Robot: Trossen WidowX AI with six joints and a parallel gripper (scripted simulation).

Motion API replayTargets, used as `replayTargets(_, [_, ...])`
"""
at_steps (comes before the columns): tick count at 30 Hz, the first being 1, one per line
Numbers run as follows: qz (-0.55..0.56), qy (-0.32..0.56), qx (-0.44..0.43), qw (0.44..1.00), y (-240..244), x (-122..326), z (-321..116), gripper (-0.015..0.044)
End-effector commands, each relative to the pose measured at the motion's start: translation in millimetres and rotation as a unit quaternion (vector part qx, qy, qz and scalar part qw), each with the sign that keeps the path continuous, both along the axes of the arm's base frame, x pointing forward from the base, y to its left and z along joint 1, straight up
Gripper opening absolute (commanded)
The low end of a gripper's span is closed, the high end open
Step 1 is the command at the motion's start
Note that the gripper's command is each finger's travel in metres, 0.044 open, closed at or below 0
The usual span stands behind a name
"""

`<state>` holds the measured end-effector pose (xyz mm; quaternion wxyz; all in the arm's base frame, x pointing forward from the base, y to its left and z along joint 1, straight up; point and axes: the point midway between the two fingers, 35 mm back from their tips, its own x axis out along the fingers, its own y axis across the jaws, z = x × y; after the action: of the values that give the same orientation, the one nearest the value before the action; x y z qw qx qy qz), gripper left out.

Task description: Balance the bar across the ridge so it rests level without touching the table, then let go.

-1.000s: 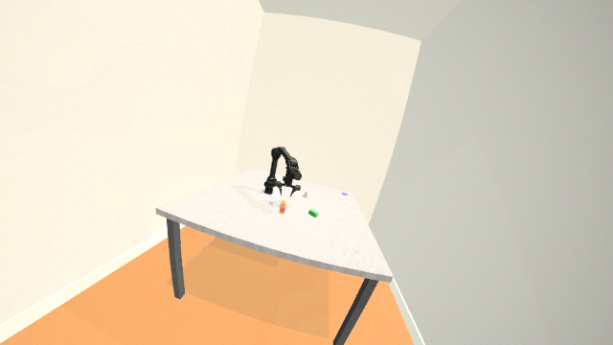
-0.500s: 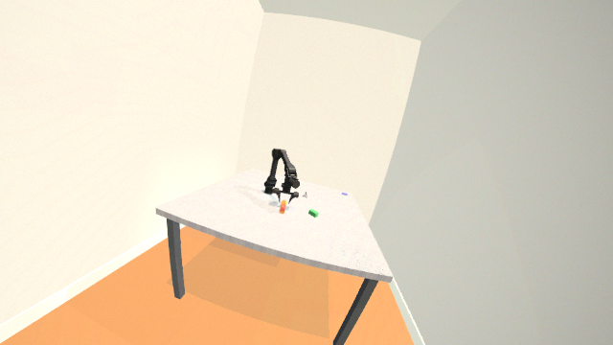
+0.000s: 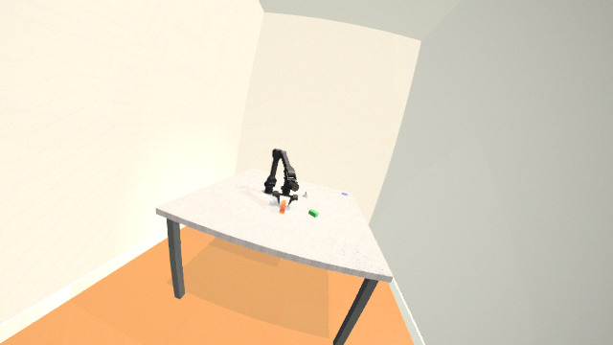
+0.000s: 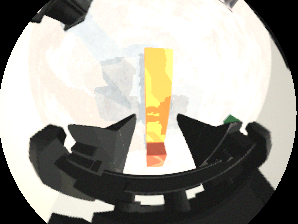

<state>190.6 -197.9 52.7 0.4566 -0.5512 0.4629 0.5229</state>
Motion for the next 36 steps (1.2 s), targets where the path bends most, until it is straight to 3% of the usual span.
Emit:
replayTargets(1, [0.002, 0.002, 0.006, 1.000, 2.0, -0.7, -5.2, 0.0315])
replayTargets(16, [0.002, 0.002, 0.006, 1.000, 2.0, -0.7, -5.2, 0.0315])
replayTargets(22, [0.000, 0.004, 0.004, 1.000, 1.3, -1.2, -4.4, 0.0157])
replayTargets(30, [0.000, 0.004, 0.004, 1.000, 1.3, -1.2, -4.4, 0.0104])
replayTargets(34, [0.000, 0.004, 0.004, 1.000, 0.5, -0.4, 1.6, 0.0000])
replayTargets(36, [0.000, 0.003, 0.004, 1.000, -0.1, 0.2, 6.5, 0.0000])
